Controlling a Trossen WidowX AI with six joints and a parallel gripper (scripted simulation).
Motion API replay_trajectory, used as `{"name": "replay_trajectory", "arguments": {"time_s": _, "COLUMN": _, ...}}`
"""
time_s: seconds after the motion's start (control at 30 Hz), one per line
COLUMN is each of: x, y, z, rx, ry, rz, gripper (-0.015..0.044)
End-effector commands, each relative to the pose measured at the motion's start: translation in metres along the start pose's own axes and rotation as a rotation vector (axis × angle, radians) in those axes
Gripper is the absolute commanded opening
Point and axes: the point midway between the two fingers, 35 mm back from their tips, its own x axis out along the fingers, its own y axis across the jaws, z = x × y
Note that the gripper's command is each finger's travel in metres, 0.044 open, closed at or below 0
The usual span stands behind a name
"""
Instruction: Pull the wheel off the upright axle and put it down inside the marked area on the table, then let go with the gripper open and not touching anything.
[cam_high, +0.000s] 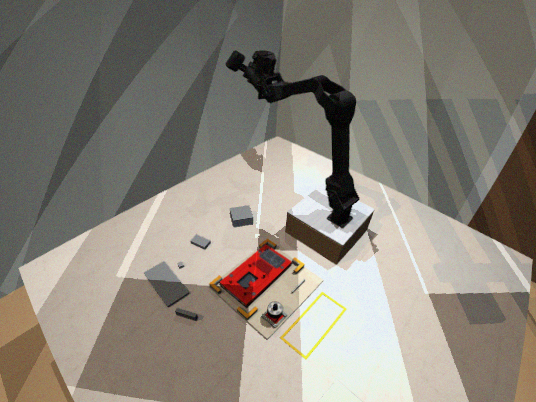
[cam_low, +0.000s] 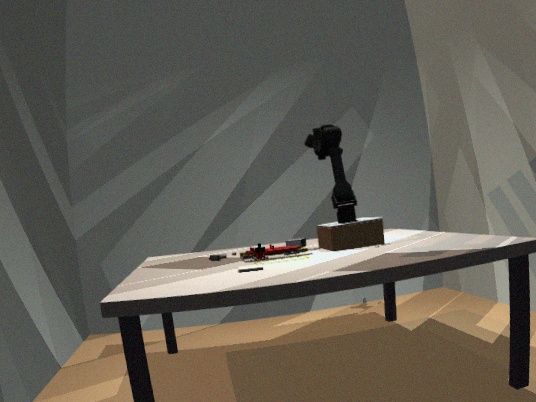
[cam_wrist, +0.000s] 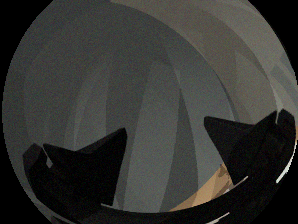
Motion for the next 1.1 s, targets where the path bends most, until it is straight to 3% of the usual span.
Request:
{"name": "replay_trajectory", "arguments": {"time_s": 0.0, "x": 0.0, "y": 0.001, "z": -0.001, "rx": 0.001, "ry": 0.002, "rz": 0.001, "gripper": 0.0374}}
{"name": "replay_trajectory", "arguments": {"time_s": 0.1, "x": -0.004, "y": 0.01, "z": -0.013, "rx": 0.013, "ry": 0.038, "rz": 0.014, "gripper": 0.03}}
{"name": "replay_trajectory", "arguments": {"time_s": 0.63, "x": -0.086, "y": 0.121, "z": -0.155, "rx": 0.125, "ry": 0.491, "rz": 0.14, "gripper": 0.03}}
{"name": "replay_trajectory", "arguments": {"time_s": 1.07, "x": -0.204, "y": 0.178, "z": -0.248, "rx": 0.082, "ry": 0.842, "rz": 0.187, "gripper": 0.03}}
